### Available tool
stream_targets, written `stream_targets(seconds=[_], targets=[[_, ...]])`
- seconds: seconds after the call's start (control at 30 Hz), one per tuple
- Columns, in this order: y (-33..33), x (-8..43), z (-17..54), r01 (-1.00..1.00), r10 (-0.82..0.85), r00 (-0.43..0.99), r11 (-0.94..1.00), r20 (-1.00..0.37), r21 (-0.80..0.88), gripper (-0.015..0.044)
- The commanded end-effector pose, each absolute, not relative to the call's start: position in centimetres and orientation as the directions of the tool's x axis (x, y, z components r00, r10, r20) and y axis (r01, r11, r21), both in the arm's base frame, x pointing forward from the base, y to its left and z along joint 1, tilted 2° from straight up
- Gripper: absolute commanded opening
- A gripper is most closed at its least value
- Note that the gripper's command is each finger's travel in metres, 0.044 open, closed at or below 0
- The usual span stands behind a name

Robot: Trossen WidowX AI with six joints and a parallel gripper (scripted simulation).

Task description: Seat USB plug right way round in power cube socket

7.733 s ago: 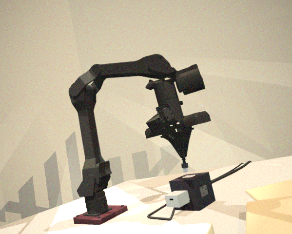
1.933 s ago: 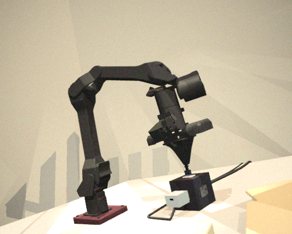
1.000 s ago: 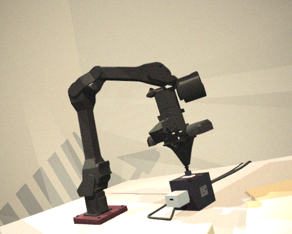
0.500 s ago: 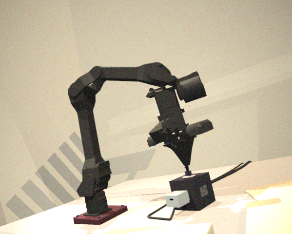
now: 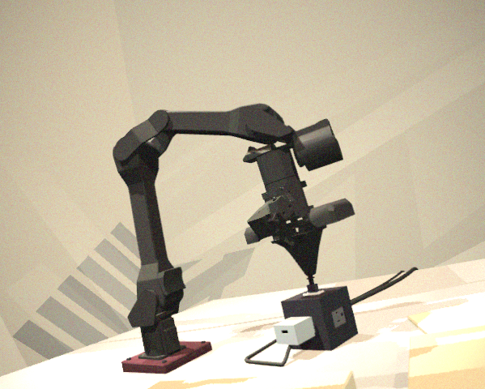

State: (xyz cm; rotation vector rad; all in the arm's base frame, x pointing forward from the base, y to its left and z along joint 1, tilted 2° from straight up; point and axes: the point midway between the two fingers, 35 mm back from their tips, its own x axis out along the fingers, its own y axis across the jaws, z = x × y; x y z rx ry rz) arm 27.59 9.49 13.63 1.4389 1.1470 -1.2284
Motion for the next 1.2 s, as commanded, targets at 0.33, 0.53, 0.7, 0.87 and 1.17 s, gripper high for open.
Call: stream_targets(seconds=[0.33,0.53,0.7,0.87,1.17], targets=[[9.47,27.59,13.42,0.985,0.093,0.075,-0.164,-0.993,0.059,0.0000],[9.50,27.59,13.62,0.984,0.094,0.078,-0.169,-0.992,0.061,0.0095],[9.50,27.59,13.62,0.984,0.094,0.078,-0.169,-0.992,0.061,0.0095],[9.50,27.59,13.62,0.984,0.094,0.078,-0.169,-0.992,0.061,0.0095],[9.50,27.59,13.72,0.984,0.095,0.078,-0.169,-0.992,0.061,0.0095]])
